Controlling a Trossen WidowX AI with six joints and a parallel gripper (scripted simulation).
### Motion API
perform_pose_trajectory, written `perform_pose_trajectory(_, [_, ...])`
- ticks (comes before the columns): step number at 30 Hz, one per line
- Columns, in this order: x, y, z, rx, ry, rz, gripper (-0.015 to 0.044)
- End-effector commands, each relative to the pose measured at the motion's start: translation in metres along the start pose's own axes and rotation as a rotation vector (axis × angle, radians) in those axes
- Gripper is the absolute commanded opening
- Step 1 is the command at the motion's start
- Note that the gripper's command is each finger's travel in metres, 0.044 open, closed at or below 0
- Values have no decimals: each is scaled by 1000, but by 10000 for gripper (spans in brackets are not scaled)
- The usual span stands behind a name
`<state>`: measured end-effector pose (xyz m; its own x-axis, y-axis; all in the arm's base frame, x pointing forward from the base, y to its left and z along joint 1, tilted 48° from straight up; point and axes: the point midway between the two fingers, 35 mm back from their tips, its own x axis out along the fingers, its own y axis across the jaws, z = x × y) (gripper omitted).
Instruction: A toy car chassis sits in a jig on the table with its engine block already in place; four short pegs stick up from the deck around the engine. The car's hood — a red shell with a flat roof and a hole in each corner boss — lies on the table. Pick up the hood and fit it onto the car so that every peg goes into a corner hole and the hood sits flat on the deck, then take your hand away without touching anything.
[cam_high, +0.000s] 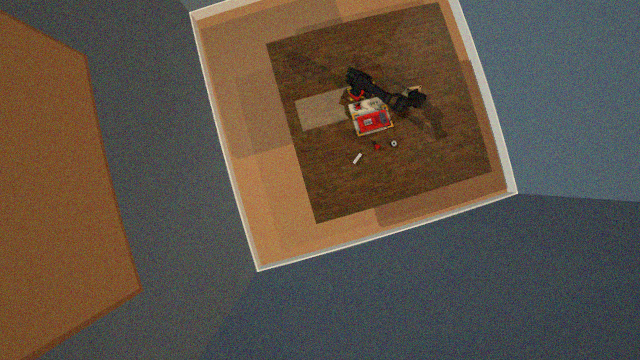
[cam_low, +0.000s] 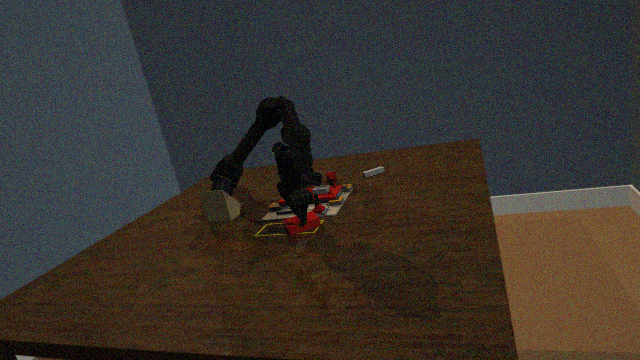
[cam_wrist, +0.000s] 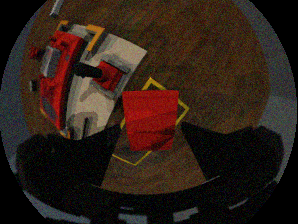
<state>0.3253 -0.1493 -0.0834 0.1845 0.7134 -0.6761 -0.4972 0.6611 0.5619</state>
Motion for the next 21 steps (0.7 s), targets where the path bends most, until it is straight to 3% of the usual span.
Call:
perform_pose_trajectory(1, [2,0,0,4,-4,1,440])
perform_pose_trajectory(21, [12,0,0,4,-4,1,440])
